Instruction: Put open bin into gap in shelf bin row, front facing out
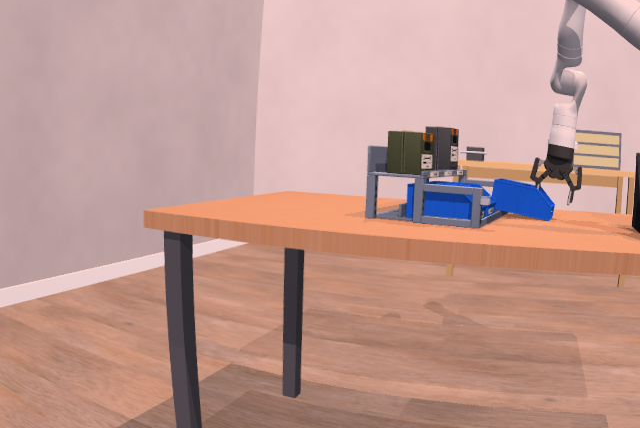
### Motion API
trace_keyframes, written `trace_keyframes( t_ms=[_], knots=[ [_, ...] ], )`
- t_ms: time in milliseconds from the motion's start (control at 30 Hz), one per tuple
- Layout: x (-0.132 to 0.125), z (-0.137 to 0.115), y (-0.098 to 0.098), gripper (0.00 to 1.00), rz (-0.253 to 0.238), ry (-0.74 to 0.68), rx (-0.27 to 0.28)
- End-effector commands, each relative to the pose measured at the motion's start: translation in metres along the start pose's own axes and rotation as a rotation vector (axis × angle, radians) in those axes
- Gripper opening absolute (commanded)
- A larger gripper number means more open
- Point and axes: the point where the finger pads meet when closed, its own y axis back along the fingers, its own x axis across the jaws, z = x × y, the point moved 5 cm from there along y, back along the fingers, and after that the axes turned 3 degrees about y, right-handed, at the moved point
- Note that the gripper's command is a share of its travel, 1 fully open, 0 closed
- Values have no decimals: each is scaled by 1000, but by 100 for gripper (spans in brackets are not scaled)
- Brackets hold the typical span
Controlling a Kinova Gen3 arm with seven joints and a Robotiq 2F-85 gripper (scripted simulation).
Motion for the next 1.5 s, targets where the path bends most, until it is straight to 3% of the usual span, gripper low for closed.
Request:
trace_keyframes(
  t_ms=[0, 1467],
  knots=[
    [-1, 0, -4, 100, -2, 1, 1],
    [-1, 0, -11, 100, -2, 1, 1]
  ],
)
